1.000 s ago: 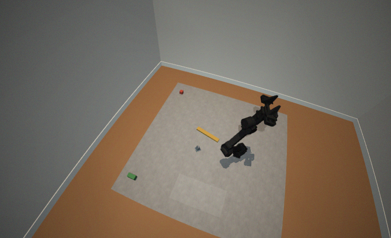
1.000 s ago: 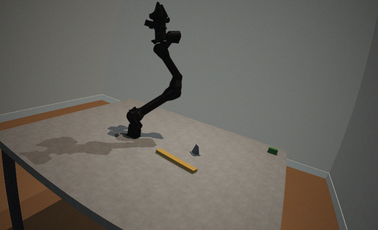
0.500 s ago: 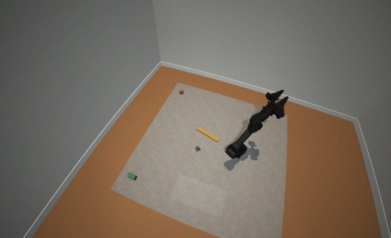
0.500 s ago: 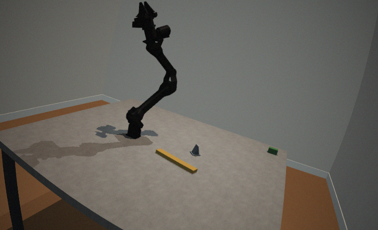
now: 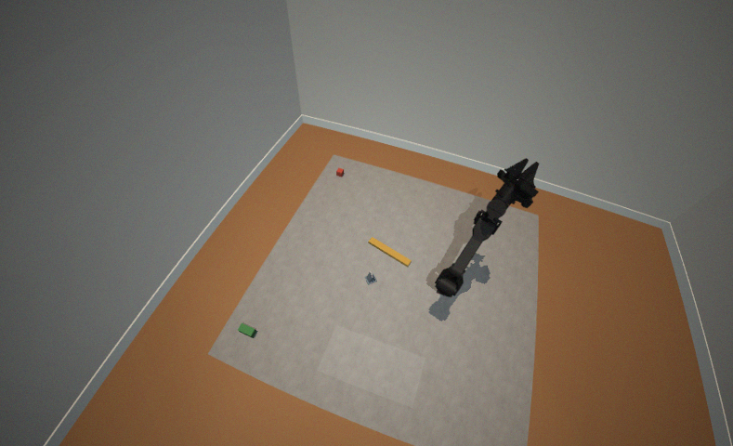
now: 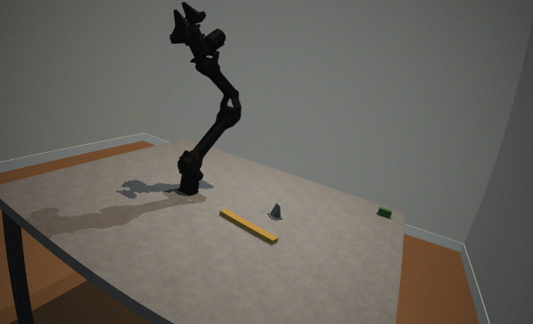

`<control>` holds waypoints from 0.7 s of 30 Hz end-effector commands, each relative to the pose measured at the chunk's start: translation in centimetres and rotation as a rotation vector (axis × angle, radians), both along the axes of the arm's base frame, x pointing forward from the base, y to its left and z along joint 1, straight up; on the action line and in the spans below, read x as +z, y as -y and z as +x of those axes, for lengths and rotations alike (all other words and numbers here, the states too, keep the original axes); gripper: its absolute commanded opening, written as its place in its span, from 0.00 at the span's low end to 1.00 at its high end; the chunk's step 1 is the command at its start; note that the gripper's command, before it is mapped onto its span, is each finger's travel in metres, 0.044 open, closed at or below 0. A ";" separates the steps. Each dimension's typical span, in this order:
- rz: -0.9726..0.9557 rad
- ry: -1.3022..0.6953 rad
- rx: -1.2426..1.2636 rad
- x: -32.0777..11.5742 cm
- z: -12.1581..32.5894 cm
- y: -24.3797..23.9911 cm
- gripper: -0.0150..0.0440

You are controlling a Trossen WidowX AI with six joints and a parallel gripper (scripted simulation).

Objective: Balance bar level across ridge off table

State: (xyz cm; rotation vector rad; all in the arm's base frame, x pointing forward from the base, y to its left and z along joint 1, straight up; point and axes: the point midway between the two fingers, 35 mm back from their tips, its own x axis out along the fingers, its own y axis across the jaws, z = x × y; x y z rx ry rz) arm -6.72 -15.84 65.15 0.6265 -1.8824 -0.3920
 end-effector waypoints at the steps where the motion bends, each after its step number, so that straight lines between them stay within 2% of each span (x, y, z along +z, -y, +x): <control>1: 0.114 -0.034 0.022 -1.5 0.5 3.5 0.79; 11: 0.361 -0.137 0.080 -5.5 3.2 9.8 0.79; 21: 0.508 -0.295 0.143 -8.6 7.3 13.9 0.79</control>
